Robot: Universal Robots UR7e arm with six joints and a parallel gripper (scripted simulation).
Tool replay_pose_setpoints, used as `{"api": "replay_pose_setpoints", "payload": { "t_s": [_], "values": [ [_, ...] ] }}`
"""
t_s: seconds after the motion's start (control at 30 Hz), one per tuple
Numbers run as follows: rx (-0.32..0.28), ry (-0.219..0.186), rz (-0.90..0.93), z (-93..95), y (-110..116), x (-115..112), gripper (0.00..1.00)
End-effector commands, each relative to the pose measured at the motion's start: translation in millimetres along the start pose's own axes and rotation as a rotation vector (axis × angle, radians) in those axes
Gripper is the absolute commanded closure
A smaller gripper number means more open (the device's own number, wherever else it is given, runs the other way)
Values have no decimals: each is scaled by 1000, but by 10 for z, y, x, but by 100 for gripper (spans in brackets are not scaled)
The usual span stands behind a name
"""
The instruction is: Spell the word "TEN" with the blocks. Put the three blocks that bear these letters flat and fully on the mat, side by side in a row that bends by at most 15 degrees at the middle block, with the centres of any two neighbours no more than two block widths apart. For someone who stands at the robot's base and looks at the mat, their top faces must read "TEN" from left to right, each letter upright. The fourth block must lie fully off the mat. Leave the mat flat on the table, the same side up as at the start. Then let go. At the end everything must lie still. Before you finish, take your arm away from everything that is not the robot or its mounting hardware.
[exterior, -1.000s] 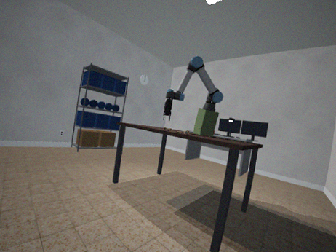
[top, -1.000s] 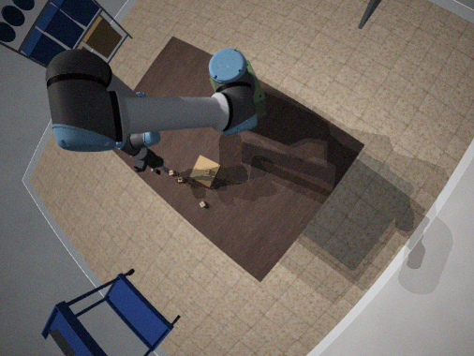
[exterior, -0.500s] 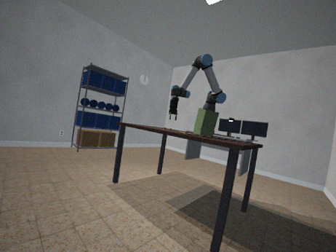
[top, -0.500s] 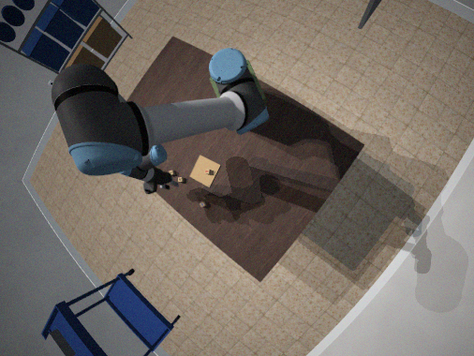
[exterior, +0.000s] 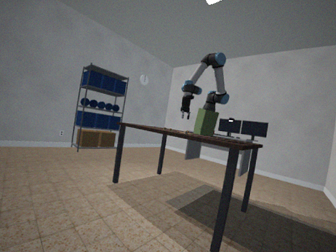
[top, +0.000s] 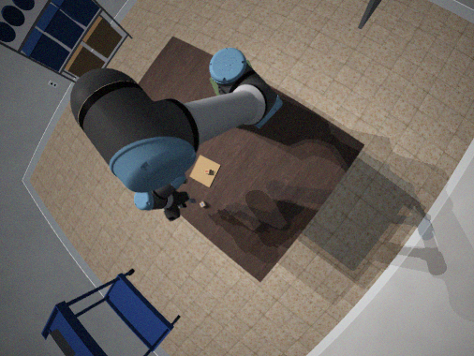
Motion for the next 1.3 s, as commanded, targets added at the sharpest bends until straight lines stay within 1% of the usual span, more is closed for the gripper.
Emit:
{"api": "replay_pose_setpoints", "payload": {
  "t_s": [0.0,0.57,0.63,0.7,0.77,0.83,0.87,1.27],
  "values": [
    [-21,10,-34,-49,-199,-177,0],
    [-22,11,-35,-45,-208,-185,0],
    [-22,11,-35,54,-208,-178,0],
    [-22,10,-35,252,-206,-170,0],
    [-22,10,-35,252,-206,-170,0],
    [-22,10,-35,414,-201,-171,0],
    [-22,10,-35,447,-200,-172,0],
    [-22,10,-35,453,-200,-172,0]
  ]
}}
Point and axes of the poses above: the point where the finger pads meet when closed, its own z axis out along the fingers, its own x axis across the jaws, y = z × x, the point moved 5 cm from there along -z, back along the fingers, and after that the axes turned 10 degrees about z, right-handed, at the moved point
